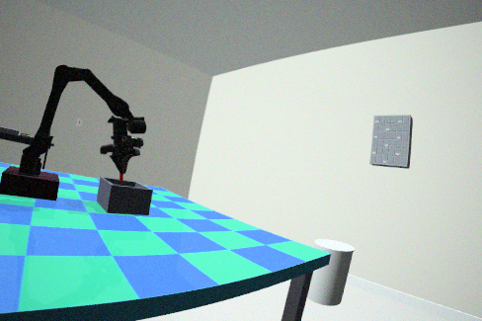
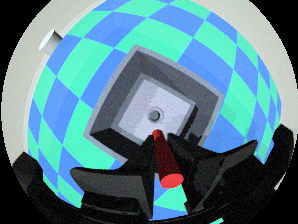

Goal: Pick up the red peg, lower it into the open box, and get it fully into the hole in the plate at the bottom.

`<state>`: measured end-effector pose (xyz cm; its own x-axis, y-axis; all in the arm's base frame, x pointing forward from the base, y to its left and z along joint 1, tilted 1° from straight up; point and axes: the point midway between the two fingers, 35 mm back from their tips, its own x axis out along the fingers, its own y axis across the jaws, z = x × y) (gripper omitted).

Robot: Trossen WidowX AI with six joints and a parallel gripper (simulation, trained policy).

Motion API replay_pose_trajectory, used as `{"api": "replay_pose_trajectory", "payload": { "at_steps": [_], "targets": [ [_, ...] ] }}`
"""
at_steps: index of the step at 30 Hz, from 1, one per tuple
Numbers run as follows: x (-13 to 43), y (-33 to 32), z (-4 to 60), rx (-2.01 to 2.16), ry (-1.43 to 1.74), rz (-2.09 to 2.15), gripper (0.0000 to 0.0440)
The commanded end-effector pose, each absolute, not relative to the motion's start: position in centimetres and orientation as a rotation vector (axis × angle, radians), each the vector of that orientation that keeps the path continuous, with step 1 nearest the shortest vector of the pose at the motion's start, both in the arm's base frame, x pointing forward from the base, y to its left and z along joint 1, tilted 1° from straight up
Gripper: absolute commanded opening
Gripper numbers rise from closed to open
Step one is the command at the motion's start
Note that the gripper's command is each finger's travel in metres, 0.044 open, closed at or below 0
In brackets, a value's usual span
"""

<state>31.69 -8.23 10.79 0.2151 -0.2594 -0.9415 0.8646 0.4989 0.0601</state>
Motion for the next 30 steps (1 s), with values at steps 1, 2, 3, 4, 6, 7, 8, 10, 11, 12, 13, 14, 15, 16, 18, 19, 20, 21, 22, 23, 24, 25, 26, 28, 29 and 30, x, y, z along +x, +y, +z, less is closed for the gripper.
{"api": "replay_pose_trajectory", "payload": {
  "at_steps": [1, 2, 3, 4, 6, 7, 8, 10, 11, 12, 13, 14, 15, 16, 18, 19, 20, 21, 22, 23, 24, 25, 26, 28, 29, 30],
  "targets": [
    [32.2, -9.0, 10.3, 0.699, 1.086, -0.871, 0.0004],
    [32.3, -9.1, 10.1, 0.703, 1.088, -0.873, 0.0004],
    [32.5, -9.3, 9.9, 0.706, 1.091, -0.874, 0.0004],
    [32.6, -9.5, 9.6, 0.709, 1.094, -0.875, 0.0004],
    [32.8, -9.8, 9.1, 0.715, 1.102, -0.877, 0.0003],
    [32.9, -9.9, 8.7, 0.717, 1.106, -0.878, 0.0002],
    [33.0, -10.0, 8.4, 0.717, 1.112, -0.879, 0.0001],
    [33.1, -10.2, 7.7, 0.716, 1.125, -0.88, 0.0005],
    [33.1, -10.3, 7.4, 0.714, 1.132, -0.88, 0.0015],
    [33.1, -10.4, 7.0, 0.711, 1.14, -0.88, 0.0031],
    [33.2, -10.5, 6.7, 0.707, 1.147, -0.88, 0.0052],
    [33.2, -10.6, 6.4, 0.702, 1.154, -0.879, 0.0076],
    [33.2, -10.7, 6.2, 0.698, 1.16, -0.878, 0.01],
    [33.2, -10.8, 6.0, 0.692, 1.168, -0.876, 0.0122],
    [33.3, -10.9, 5.7, 0.68, 1.185, -0.874, 0.014],
    [33.4, -10.9, 5.6, 0.677, 1.191, -0.874, 0.0142],
    [33.5, -11.0, 5.5, 0.673, 1.195, -0.874, 0.0144],
    [33.8, -11.1, 5.6, 0.668, 1.193, -0.873, 0.0145],
    [34.1, -11.3, 5.7, 0.664, 1.188, -0.871, 0.0152],
    [34.4, -11.5, 5.7, 0.66, 1.184, -0.869, 0.017],
    [34.7, -11.7, 5.7, 0.656, 1.182, -0.865, 0.0191],
    [34.9, -11.9, 5.8, 0.652, 1.18, -0.862, 0.0215],
    [35.2, -12.1, 5.8, 0.647, 1.178, -0.859, 0.0238],
    [35.7, -12.5, 5.9, 0.638, 1.175, -0.855, 0.0283],
    [35.9, -12.7, 6.0, 0.634, 1.173, -0.854, 0.0306],
    [36.2, -12.9, 6.1, 0.629, 1.17, -0.853, 0.0329]
  ]
}}
